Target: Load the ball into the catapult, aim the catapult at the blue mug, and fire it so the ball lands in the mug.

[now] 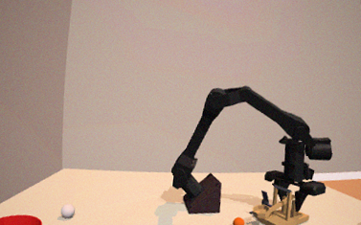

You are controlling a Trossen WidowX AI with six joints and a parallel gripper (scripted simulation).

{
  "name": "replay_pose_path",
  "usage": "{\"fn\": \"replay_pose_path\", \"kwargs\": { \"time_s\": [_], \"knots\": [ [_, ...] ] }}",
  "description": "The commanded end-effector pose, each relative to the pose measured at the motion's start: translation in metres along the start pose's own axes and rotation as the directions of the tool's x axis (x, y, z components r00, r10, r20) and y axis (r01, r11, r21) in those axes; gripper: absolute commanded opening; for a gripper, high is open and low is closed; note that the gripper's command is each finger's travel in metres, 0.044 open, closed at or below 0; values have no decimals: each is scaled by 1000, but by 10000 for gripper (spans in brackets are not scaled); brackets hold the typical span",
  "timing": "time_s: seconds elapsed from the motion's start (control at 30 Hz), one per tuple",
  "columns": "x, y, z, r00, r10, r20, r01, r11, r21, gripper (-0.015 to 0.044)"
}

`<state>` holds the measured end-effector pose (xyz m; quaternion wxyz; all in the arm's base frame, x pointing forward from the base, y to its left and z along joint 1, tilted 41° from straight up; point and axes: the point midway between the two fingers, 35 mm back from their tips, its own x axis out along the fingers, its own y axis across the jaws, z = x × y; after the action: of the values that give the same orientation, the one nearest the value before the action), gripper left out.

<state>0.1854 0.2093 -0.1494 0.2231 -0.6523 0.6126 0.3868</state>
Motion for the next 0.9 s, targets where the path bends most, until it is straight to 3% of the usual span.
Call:
{"fn": "replay_pose_path", "kwargs": {
  "time_s": [0.0,0.07,0.27,0.57,0.87],
  "knots": [
    [-11,-1,1,1000,-1,1,1,1000,1,59],
    [-39,0,1,1000,0,1,0,1000,0,6],
    [-50,0,1,1000,1,1,-1,1000,21,0],
    [-49,-1,0,1000,-1,-1,1,950,312,0],
    [-48,-7,-1,1000,-2,-3,3,812,584,0]
  ]
}}
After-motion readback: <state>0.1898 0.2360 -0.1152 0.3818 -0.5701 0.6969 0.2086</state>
